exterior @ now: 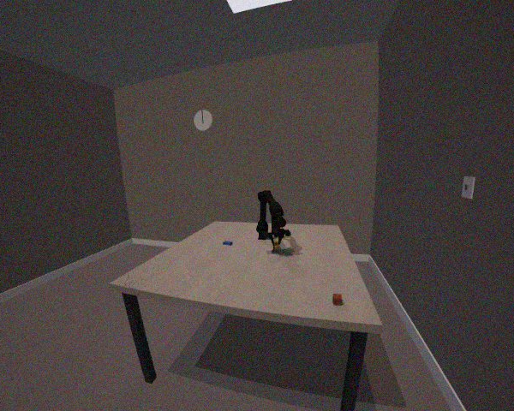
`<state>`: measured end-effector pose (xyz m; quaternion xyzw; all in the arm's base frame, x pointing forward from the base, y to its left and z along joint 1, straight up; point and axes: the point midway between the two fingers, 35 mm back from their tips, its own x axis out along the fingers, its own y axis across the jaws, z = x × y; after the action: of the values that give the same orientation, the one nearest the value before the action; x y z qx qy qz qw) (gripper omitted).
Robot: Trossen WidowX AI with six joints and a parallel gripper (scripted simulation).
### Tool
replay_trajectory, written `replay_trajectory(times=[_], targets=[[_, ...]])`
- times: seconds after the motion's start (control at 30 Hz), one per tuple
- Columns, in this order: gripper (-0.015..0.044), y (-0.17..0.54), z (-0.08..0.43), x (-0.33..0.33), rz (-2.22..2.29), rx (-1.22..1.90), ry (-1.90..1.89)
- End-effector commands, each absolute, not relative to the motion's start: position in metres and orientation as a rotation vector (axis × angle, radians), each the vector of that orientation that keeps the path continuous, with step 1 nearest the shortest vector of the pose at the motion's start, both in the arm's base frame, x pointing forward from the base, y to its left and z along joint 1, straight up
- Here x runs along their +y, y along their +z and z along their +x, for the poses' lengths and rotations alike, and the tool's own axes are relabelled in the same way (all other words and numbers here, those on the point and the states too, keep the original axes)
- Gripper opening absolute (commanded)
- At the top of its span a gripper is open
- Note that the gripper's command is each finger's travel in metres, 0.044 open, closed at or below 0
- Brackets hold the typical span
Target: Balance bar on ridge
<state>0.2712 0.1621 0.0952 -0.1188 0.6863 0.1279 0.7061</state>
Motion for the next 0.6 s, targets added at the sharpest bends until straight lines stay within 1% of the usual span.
replay_trajectory(times=[0.0, 0.57], targets=[[0.0, 0.0943, 0.2716, 0.162, -0.265, 1.524, 0.282], [0.0, 0.0929, 0.2715, 0.1619, -0.265, 1.524, 0.282]])
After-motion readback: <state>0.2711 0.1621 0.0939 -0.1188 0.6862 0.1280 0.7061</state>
